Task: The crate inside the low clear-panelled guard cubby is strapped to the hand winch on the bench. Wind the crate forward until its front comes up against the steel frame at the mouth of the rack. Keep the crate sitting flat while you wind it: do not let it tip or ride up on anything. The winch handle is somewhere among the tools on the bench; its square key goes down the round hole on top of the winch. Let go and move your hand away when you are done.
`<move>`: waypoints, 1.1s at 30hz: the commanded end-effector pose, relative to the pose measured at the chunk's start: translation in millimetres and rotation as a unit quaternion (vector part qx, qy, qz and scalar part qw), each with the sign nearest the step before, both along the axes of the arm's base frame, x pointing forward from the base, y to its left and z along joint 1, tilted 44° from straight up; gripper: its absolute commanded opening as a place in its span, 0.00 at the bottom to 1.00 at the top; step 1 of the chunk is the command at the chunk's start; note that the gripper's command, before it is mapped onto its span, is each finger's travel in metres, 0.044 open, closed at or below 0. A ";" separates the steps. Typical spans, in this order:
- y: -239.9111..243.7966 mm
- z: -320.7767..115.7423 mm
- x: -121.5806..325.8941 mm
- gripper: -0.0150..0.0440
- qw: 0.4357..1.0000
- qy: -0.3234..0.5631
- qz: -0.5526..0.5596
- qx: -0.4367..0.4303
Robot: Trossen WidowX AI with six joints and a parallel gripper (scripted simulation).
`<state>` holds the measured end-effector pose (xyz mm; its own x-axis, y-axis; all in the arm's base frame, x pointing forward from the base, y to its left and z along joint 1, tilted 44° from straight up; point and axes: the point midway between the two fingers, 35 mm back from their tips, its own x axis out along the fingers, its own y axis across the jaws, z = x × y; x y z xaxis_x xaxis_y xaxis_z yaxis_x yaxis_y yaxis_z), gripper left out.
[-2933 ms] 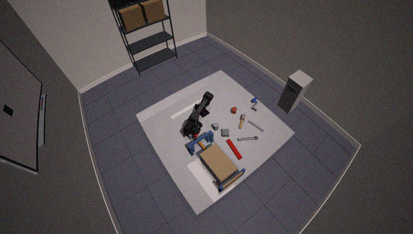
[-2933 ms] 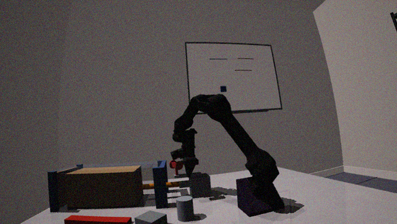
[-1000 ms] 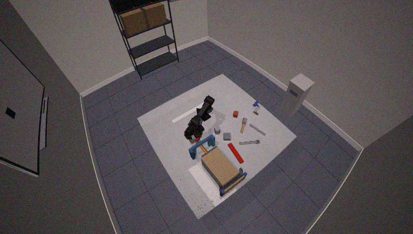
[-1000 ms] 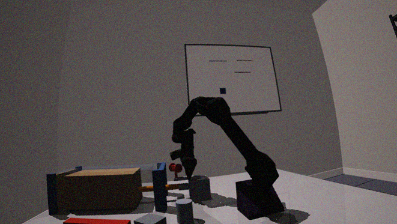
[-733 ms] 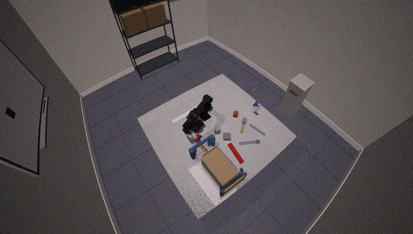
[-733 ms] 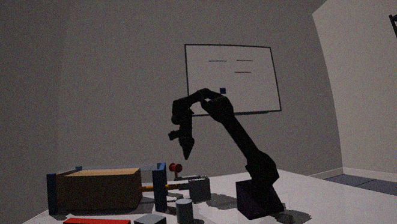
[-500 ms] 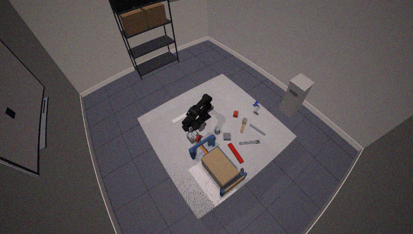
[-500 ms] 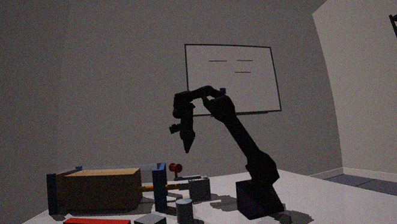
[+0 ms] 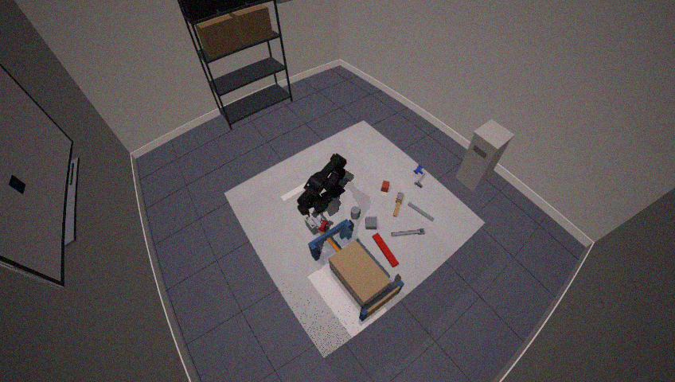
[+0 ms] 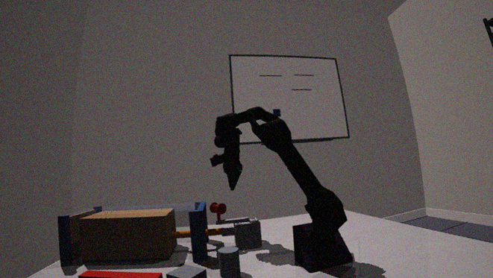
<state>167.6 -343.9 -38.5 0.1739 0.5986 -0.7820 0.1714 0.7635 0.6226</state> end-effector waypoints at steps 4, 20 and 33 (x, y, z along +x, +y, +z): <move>-0.1 0.1 0.0 1.00 1.000 0.000 0.000 0.000; -0.1 0.1 0.0 0.29 1.000 0.000 0.000 0.000; -0.1 0.1 0.0 0.25 1.000 0.000 0.000 0.000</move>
